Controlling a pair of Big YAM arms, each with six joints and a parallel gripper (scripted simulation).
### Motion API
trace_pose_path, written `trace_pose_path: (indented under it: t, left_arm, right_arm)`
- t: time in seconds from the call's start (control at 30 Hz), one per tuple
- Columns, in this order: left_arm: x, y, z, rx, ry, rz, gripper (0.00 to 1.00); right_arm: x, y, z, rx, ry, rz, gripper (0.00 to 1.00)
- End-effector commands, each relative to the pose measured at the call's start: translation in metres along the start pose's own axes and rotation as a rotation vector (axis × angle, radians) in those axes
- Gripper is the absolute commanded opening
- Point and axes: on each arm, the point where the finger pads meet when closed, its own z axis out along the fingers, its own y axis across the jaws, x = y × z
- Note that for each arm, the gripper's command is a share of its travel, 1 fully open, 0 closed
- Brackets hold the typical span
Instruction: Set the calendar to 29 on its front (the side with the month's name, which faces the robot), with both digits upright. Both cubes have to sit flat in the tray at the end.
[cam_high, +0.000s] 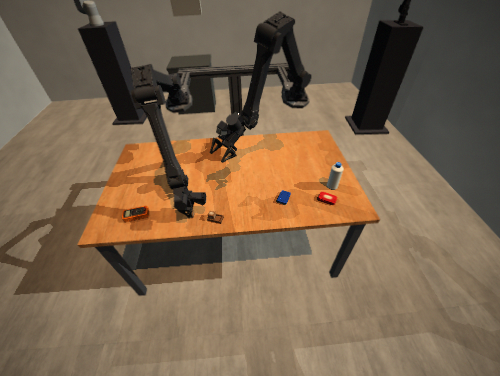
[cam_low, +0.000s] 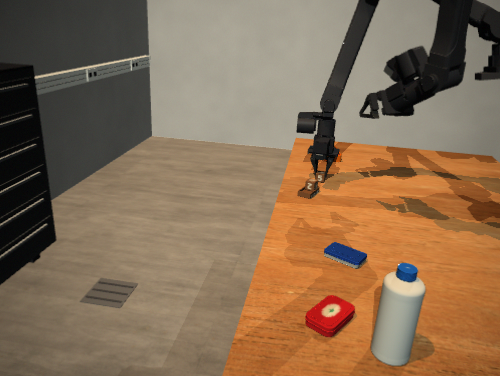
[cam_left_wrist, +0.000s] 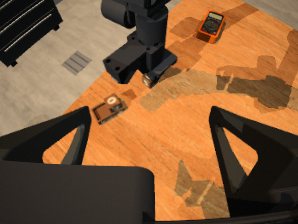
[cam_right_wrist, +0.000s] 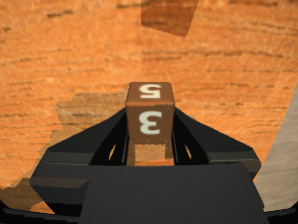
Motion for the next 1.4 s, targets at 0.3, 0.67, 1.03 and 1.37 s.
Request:
trace_pose_path:
  t: [0.3, 0.67, 1.03, 1.37]
  left_arm:
    - [-0.009, 0.001, 0.002, -0.001, -0.016, 0.0, 1.0]
    - [-0.009, 0.001, 0.002, -0.001, -0.016, 0.0, 1.0]
    - [-0.009, 0.001, 0.002, -0.001, -0.016, 0.0, 1.0]
    - [-0.009, 0.001, 0.002, -0.001, -0.016, 0.0, 1.0]
  right_arm:
    - [-0.007, -0.007, -0.038, 0.017, -0.007, -0.001, 0.26]
    - [0.0, -0.011, -0.078, 0.024, -0.004, 0.013, 0.26]
    - [-0.114, -0.012, -0.073, -0.011, 0.002, 0.04, 0.26]
    - [-0.162, -0.022, -0.072, -0.026, 0.006, -0.003, 0.26]
